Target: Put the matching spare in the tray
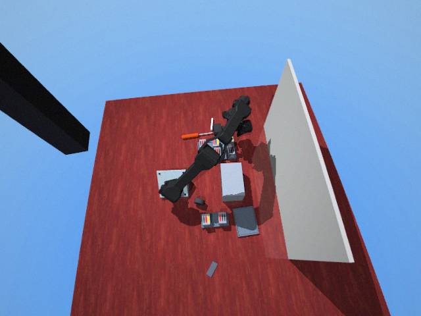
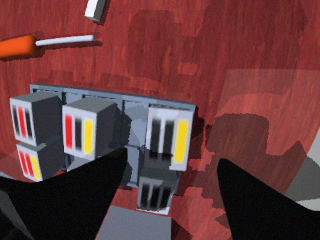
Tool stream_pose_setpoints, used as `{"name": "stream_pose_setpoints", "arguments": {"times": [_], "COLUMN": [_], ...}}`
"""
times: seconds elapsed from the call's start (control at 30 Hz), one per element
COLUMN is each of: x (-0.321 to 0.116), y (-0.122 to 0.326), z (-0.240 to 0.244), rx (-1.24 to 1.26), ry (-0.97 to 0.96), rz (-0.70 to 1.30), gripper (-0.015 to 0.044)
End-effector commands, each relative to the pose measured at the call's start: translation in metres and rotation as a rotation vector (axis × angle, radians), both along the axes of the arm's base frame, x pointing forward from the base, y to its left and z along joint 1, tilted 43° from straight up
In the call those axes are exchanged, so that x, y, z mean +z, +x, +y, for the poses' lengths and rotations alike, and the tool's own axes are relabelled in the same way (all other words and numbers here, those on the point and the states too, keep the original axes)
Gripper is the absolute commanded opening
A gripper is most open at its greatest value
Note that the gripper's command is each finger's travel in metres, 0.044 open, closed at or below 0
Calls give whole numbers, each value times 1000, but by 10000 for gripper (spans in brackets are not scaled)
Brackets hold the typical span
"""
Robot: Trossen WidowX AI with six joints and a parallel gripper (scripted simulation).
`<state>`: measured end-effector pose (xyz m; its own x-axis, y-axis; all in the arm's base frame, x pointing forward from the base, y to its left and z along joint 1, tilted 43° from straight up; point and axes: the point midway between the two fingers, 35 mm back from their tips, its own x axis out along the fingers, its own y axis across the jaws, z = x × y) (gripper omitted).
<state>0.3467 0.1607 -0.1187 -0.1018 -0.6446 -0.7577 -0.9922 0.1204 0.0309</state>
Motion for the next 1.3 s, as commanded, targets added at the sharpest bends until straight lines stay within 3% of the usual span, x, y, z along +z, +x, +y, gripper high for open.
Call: {"name": "stream_pose_setpoints", "arguments": {"times": [0.0, 1.27], "x": [-6, -44], "y": [-1, -10], "z": [-6, -40], "rx": [3, 3], "ry": [-6, -9], "rz": [8, 8], "gripper": [300, 300]}}
